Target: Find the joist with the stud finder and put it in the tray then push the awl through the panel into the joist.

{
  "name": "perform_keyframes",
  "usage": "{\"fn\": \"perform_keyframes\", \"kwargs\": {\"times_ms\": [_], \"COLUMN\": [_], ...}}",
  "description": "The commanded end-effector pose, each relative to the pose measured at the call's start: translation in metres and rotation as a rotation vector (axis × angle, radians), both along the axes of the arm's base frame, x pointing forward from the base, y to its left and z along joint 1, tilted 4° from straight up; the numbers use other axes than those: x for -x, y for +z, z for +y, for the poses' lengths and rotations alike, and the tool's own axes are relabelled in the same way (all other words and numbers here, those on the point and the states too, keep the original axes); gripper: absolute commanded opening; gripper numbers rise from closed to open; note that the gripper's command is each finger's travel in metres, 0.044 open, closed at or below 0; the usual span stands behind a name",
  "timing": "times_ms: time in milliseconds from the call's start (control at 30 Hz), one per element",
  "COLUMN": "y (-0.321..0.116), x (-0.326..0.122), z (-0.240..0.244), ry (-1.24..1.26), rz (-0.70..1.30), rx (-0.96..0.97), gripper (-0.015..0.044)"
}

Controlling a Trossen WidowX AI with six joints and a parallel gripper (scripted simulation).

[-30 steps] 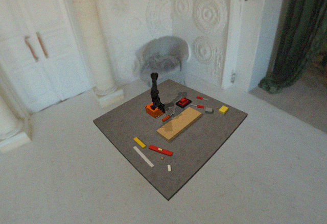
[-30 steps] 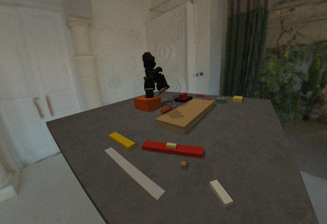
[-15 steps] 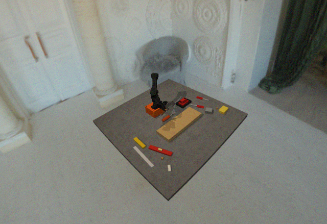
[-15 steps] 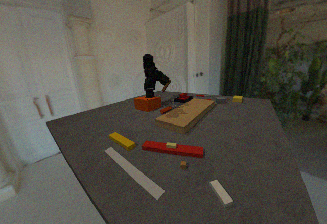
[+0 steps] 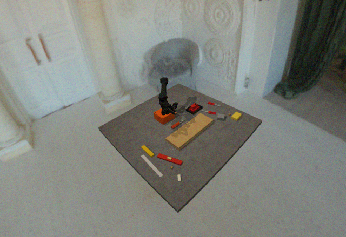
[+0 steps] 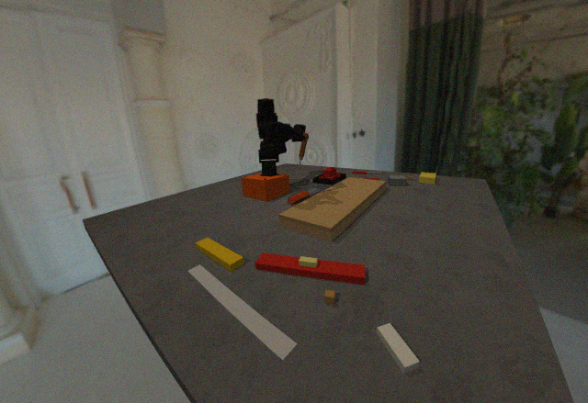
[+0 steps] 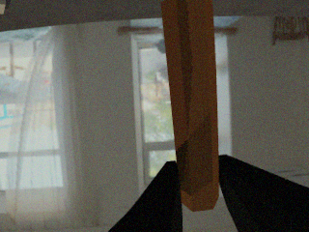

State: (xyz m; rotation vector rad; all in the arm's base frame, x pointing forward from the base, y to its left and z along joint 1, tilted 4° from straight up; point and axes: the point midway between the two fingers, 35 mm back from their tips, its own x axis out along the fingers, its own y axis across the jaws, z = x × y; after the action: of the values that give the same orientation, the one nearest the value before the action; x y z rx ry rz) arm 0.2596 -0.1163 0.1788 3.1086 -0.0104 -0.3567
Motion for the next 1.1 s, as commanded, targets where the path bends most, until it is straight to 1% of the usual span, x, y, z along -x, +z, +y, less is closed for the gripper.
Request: {"fn": "perform_keyframes", "kwargs": {"times_ms": [0,533,1067], "y": [0.000,-0.006,-0.023], "x": [0.000,-0.037,-0.074], "z": [0.000,0.018,0.042], "ry": [0.003,0.261,0.522], "rz": [0.000,0.024,0.021], "rx": [0.000,-0.002,0.002], "gripper": [0.0000,0.0000,0.0000]}}
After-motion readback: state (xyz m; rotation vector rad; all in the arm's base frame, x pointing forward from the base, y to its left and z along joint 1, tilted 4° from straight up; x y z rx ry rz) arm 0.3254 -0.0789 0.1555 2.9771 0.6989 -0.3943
